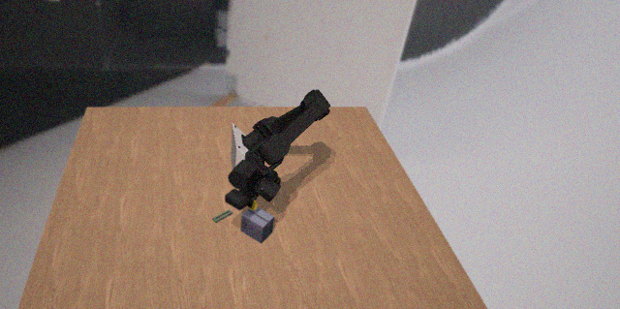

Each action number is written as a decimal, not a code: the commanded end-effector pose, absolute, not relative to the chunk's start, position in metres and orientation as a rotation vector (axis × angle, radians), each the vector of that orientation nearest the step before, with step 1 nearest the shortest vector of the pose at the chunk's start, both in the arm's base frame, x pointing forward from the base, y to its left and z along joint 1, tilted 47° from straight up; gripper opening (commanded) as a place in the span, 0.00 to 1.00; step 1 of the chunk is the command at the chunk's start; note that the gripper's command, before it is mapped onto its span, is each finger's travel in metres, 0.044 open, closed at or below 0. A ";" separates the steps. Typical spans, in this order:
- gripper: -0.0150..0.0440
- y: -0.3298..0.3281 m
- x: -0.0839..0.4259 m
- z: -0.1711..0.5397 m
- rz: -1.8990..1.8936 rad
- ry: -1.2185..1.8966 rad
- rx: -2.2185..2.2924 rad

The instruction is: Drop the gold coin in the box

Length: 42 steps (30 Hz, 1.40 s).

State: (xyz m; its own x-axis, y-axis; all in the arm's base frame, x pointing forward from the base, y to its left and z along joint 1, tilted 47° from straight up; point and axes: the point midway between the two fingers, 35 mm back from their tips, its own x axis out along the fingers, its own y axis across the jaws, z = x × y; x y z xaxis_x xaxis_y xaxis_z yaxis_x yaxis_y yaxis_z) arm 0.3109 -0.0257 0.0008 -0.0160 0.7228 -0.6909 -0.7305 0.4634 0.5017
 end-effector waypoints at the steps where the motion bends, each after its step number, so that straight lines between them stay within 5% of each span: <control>1: 0.25 -0.018 0.316 0.008 1.154 1.087 -0.003; 42: 0.25 -0.008 0.321 0.017 1.156 1.089 -0.008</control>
